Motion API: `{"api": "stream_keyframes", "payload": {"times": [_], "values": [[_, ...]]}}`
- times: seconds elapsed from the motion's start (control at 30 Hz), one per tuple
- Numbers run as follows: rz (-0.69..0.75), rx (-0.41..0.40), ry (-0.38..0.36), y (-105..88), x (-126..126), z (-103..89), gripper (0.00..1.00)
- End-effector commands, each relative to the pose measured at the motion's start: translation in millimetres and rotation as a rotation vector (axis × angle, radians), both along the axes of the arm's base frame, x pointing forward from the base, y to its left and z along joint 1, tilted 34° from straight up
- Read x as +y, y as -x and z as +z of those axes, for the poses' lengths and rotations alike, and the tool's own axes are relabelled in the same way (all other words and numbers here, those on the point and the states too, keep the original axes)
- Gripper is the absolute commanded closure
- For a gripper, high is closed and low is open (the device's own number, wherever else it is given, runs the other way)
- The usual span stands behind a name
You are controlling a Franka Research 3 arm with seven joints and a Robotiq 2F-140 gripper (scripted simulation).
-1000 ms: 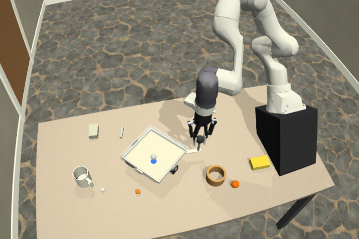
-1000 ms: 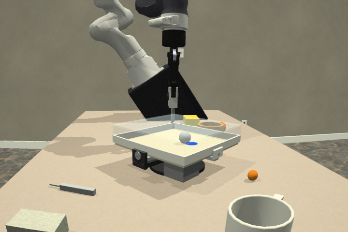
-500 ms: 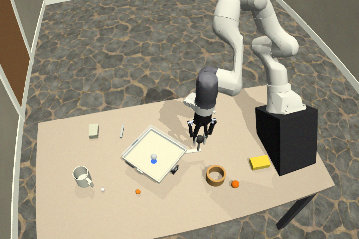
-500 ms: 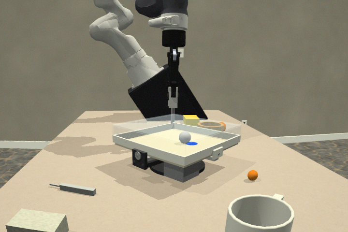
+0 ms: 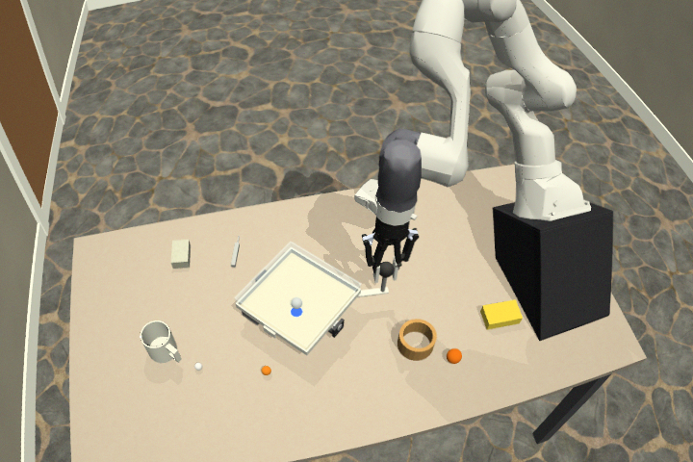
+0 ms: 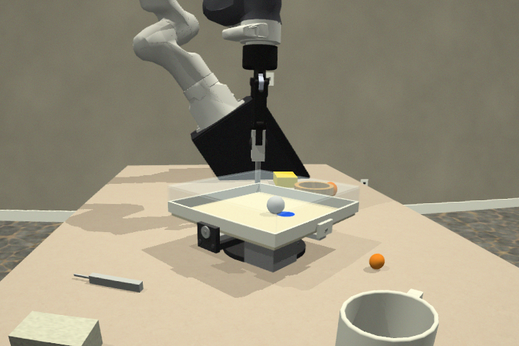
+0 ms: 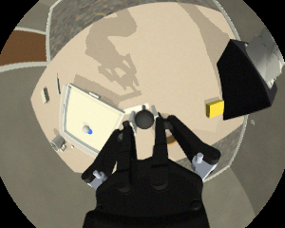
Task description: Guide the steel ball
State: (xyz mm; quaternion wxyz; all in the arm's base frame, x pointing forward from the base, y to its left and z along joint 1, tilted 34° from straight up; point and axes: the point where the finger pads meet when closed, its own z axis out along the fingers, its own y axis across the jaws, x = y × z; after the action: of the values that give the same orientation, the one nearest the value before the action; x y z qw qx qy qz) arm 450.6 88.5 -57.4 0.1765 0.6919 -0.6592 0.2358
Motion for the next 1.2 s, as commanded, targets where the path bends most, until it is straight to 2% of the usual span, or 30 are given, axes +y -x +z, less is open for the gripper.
{"api": "stream_keyframes", "payload": {"times": [0.0,1.17], "values": [[0.003,-0.004,-0.007,-1.1,7.8,-0.3,1.00],[0.003,-0.004,-0.007,-1.8,11.0,-0.2,1.00]]}}
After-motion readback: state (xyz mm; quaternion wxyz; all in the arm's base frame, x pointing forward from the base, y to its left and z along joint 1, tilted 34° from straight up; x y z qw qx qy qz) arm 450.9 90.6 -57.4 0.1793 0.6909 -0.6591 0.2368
